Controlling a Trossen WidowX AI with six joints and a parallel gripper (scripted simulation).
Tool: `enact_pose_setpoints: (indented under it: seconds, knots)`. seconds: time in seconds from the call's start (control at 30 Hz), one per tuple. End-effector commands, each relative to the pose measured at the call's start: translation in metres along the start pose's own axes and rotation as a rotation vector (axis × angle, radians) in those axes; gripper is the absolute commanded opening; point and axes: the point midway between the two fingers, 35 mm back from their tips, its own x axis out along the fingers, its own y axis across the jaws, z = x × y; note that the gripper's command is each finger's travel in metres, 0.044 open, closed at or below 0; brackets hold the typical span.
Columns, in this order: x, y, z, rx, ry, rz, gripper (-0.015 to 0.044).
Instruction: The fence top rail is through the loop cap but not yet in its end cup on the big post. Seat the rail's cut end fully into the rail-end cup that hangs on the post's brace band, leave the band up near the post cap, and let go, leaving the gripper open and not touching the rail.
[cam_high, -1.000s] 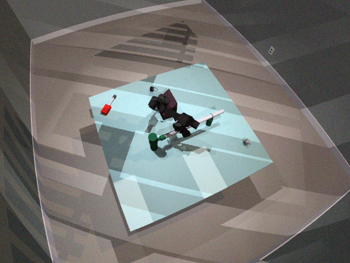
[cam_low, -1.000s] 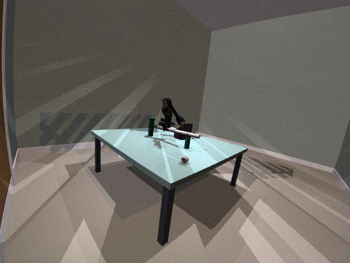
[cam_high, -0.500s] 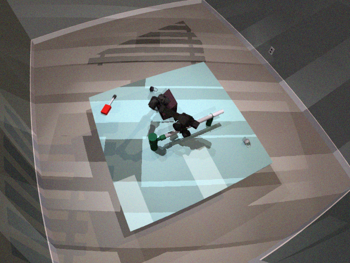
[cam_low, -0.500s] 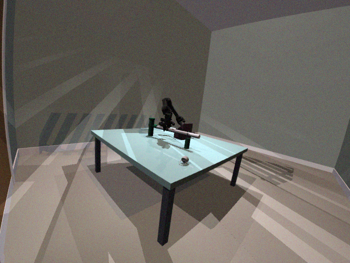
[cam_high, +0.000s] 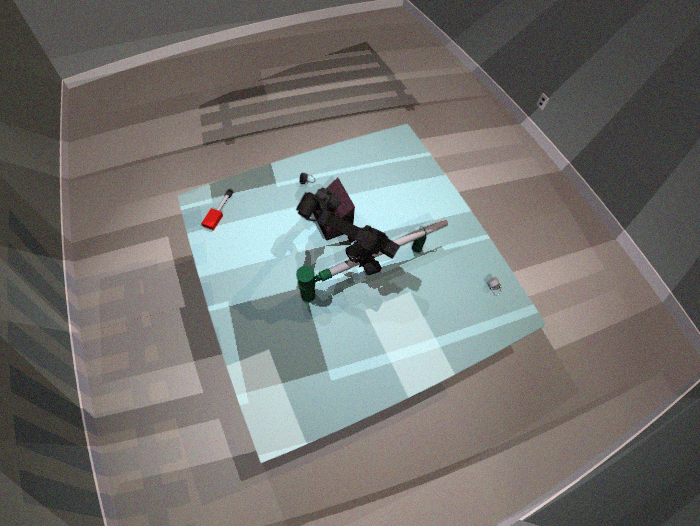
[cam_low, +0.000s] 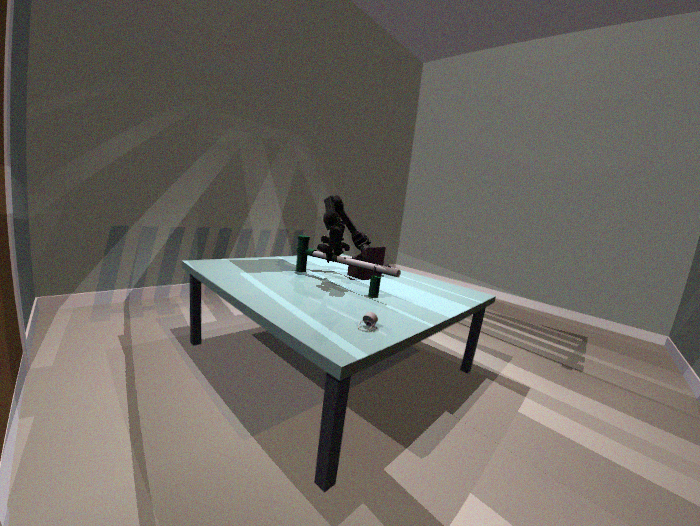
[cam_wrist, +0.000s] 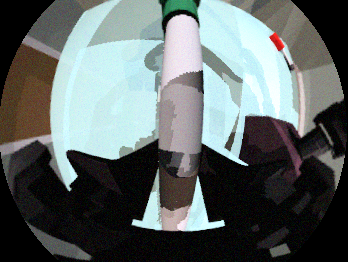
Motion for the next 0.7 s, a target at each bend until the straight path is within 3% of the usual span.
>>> enact_pose_setpoints:
  seconds: [0.0, 0.67]
  knots:
    - [-0.0025, 0.0012, 0.0057, 0.0, -0.013, 0.006, 0.0]
    - [-0.0037, 0.0019, 0.0091, 0.0, -0.013, 0.006, 0.0]
